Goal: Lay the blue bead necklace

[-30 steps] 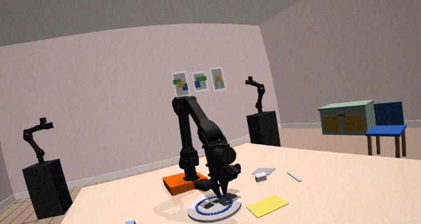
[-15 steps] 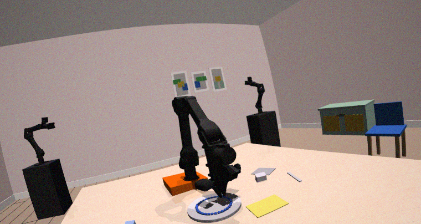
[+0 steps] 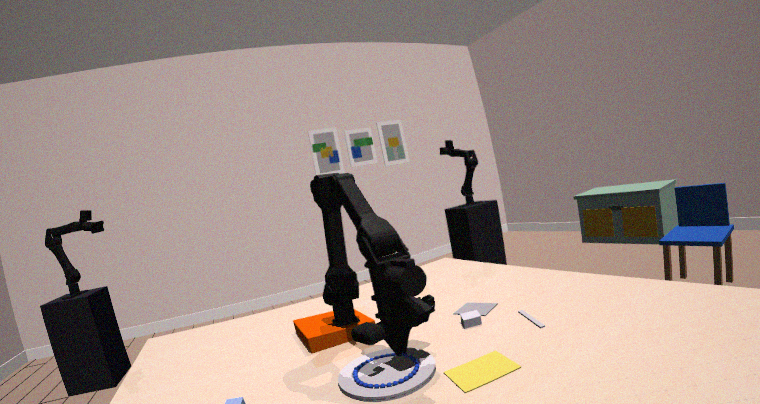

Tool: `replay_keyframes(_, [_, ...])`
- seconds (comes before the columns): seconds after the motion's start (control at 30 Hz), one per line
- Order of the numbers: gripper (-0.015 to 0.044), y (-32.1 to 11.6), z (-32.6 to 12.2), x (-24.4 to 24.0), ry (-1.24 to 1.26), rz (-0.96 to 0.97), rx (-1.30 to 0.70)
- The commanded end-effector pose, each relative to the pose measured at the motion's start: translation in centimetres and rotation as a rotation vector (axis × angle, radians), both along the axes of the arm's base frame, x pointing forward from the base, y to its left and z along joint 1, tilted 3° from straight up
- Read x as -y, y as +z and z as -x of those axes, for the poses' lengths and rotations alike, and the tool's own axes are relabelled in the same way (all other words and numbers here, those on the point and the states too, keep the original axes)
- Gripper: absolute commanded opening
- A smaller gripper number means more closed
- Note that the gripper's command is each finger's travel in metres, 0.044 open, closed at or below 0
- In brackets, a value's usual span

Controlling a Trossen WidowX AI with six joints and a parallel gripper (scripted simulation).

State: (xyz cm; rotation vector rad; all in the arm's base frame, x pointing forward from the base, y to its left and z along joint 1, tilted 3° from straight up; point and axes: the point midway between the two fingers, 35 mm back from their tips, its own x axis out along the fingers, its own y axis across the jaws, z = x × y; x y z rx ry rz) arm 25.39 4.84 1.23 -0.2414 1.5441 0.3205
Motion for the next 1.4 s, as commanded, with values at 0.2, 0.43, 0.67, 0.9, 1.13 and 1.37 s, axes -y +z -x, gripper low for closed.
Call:
replay_keyframes(0.2, [0.0000,0.02,-0.01,0.00,0.000,0.000,0.000])
replay_keyframes(0.43, [0.0000,0.02,-0.01,0.00,0.000,0.000,0.000])
replay_keyframes(0.67, [0.0000,0.58,0.06,0.04,0.001,0.001,-0.006])
replay_keyframes(0.9, [0.0000,0.65,0.19,-0.27,0.001,0.000,-0.007])
replay_keyframes(1.13, [0.0000,0.13,0.25,-0.45,0.001,0.000,-0.007])
replay_keyframes(1.37, [0.0053,0.13,0.13,-0.46,0.007,0.000,0.001])
